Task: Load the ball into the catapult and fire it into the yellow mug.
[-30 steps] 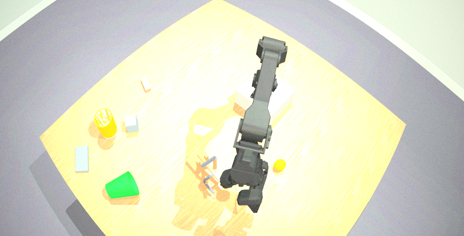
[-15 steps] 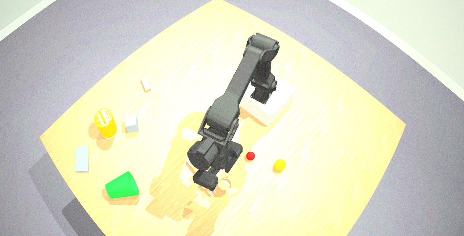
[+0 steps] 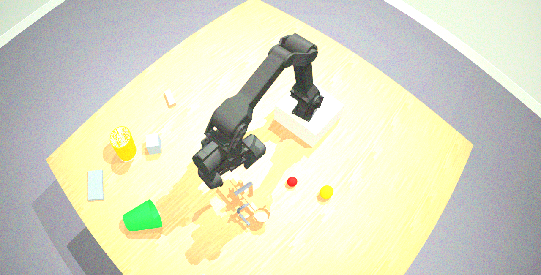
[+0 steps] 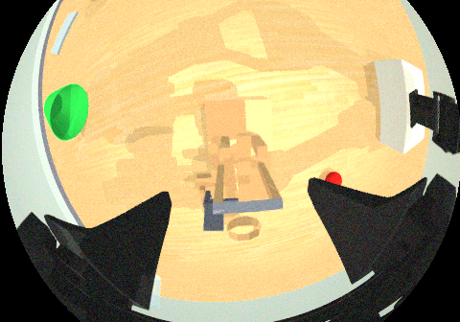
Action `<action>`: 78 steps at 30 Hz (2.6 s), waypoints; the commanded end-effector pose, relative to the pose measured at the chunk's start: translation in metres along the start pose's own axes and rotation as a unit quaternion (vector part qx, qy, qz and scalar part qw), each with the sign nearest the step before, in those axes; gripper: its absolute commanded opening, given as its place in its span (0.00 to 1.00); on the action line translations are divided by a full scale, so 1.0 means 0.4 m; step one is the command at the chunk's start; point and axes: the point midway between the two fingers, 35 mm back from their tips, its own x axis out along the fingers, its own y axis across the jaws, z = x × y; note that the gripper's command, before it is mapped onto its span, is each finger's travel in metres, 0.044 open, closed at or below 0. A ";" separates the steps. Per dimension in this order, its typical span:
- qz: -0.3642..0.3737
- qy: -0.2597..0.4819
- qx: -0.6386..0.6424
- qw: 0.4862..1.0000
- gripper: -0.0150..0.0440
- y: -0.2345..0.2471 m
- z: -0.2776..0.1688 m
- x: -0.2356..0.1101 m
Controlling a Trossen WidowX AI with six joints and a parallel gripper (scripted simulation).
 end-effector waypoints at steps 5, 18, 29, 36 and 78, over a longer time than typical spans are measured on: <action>-0.014 -0.010 0.011 1.000 1.00 -0.016 0.019 0.034; -0.014 -0.010 0.011 1.000 1.00 -0.022 0.026 0.138; -0.014 -0.010 0.011 1.000 1.00 -0.021 0.027 0.183; -0.014 -0.010 0.011 1.000 1.00 -0.022 0.028 0.212; -0.014 -0.008 0.009 1.000 0.25 -0.019 0.025 0.133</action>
